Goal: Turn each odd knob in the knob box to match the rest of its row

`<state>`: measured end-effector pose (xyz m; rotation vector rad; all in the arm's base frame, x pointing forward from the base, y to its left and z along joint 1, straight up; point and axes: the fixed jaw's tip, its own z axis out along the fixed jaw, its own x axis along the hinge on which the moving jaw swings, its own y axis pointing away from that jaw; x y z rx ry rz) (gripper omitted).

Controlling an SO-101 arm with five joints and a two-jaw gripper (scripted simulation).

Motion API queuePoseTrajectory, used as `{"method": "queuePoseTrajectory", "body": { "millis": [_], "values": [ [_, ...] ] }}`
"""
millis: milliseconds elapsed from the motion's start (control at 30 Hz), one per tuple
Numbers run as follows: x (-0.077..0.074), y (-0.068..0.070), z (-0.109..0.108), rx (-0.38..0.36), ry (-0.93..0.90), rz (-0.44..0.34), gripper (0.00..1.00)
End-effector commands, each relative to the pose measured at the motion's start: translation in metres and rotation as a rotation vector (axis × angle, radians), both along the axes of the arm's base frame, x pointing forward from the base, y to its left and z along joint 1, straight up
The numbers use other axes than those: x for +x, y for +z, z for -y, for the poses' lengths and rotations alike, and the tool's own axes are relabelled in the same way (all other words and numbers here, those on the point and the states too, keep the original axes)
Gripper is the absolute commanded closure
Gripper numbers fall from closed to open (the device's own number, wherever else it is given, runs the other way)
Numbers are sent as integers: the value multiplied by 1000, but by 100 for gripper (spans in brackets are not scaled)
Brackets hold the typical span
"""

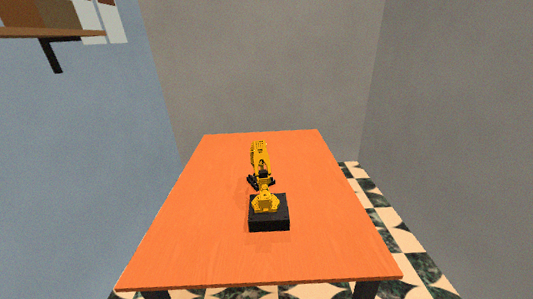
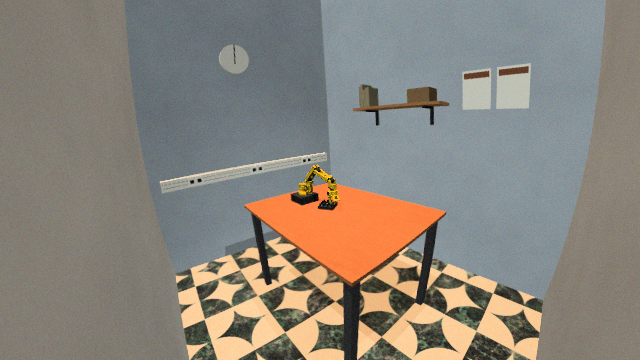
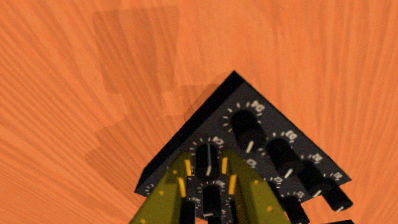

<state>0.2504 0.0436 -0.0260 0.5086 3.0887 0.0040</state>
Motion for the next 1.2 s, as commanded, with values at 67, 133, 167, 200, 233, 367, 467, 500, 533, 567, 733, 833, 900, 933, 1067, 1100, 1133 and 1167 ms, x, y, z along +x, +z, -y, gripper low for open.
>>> {"method": "queuePoseTrajectory", "body": {
  "millis": [67, 133, 167, 200, 233, 367, 467, 500, 533, 567, 733, 833, 900, 933, 1067, 1100, 1133, 1167],
  "values": [
    [-1, -1, 2, 0, -10, -10, 90],
    [-1, -1, 3, 0, -10, -10, 90],
    [-1, -1, 3, 0, -10, -10, 90],
    [-1, -1, 3, 0, -10, -10, 90],
    [-1, -1, 3, 0, -10, -10, 90],
    [-1, -1, 4, 0, -10, -10, 90],
    [-1, -1, 5, 0, -10, -10, 90],
    [-1, -1, 5, 0, -10, -10, 90],
    [-1, -1, 5, 0, -10, -10, 90],
    [-1, -1, 5, 0, -10, -10, 90],
    [-1, -1, 5, 0, -10, -10, 91],
    [-1, -1, 5, 0, -10, -10, 91],
    [-1, -1, 5, 0, -10, -10, 92],
    [-1, -1, 5, 0, -10, -10, 93],
    [-1, -1, 5, 0, -10, -10, 95],
    [-1, -1, 5, 0, -10, -10, 95],
    [-1, -1, 5, 0, -10, -10, 95],
    [-1, -1, 5, 0, -10, -10, 95]
  ]
}}
